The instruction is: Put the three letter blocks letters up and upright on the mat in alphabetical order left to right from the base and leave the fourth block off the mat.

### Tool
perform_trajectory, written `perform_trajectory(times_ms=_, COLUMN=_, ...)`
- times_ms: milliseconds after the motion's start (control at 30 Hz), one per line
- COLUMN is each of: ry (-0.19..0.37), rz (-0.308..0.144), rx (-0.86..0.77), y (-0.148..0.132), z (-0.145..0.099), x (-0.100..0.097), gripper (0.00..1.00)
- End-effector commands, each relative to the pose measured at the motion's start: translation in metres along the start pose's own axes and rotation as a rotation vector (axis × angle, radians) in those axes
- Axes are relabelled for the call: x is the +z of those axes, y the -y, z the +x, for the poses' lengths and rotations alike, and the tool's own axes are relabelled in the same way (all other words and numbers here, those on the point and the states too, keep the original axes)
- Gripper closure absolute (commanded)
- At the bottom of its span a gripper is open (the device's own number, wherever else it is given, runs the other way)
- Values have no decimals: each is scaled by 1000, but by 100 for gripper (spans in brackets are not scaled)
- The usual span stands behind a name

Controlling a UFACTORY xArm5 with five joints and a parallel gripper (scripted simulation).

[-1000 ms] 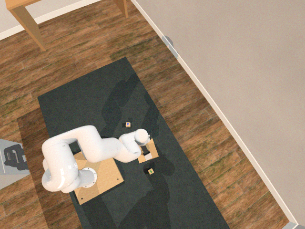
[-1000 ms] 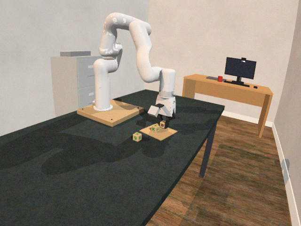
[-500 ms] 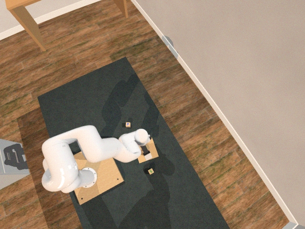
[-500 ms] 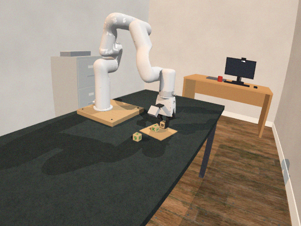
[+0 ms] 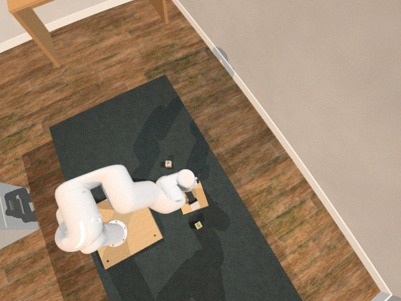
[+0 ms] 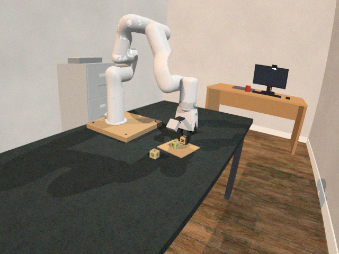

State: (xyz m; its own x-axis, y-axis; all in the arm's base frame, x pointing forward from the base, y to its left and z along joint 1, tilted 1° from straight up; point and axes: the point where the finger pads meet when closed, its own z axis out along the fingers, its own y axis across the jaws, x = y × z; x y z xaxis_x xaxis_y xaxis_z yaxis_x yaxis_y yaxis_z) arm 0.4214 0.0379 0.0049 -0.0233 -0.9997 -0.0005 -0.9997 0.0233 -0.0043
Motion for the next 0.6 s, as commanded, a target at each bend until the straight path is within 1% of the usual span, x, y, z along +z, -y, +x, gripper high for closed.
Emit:
perform_trajectory(times_ms=0, ry=0, rz=3, rx=0, y=1, z=0, x=-1, gripper=73)
perform_trajectory(times_ms=567, ry=0, rz=3, rx=0, y=1, z=0, x=1, gripper=73)
